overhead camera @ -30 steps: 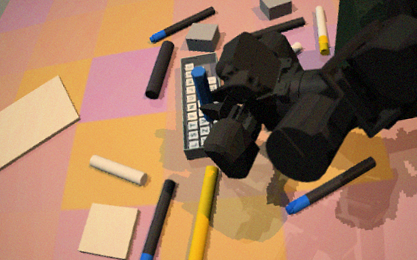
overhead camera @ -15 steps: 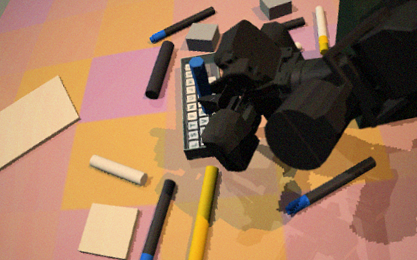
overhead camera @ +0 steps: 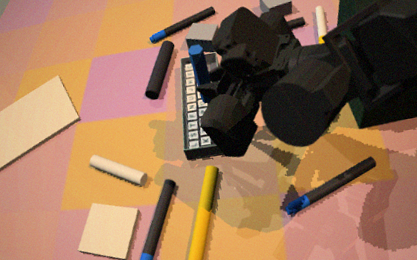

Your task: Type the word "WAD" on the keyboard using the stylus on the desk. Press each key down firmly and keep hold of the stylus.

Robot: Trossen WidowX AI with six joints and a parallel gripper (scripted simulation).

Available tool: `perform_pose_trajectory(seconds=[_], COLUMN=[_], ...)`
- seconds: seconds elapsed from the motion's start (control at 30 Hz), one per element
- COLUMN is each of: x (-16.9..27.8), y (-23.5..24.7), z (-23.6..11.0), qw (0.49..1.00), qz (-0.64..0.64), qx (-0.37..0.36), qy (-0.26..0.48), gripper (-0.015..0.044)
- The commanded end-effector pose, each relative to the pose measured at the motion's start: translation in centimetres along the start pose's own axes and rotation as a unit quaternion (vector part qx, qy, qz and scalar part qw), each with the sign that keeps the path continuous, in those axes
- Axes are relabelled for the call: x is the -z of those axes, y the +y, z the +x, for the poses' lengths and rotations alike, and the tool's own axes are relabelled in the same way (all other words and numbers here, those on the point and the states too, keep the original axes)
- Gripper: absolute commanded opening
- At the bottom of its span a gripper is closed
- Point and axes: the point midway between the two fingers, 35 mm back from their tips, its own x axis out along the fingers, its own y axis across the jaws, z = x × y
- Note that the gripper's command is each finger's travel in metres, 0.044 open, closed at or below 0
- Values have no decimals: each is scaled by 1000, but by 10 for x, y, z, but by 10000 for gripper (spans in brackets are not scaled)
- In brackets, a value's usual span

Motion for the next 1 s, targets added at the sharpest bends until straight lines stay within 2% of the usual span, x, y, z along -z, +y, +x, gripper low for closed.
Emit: perform_pose_trajectory(seconds=[0.0, 0.33, 0.43, 0.97], x=[3, 17, 18, 26], y=[-2, -3, -3, -2], z=[2, 9, 9, 14], qw=[1000, 1000, 1000, 1000], qz=[-3, -3, -2, -2], qx=[0, 1, 1, 2], qy=[2, 2, 2, 3], gripper=[0, 0, 79, 81])
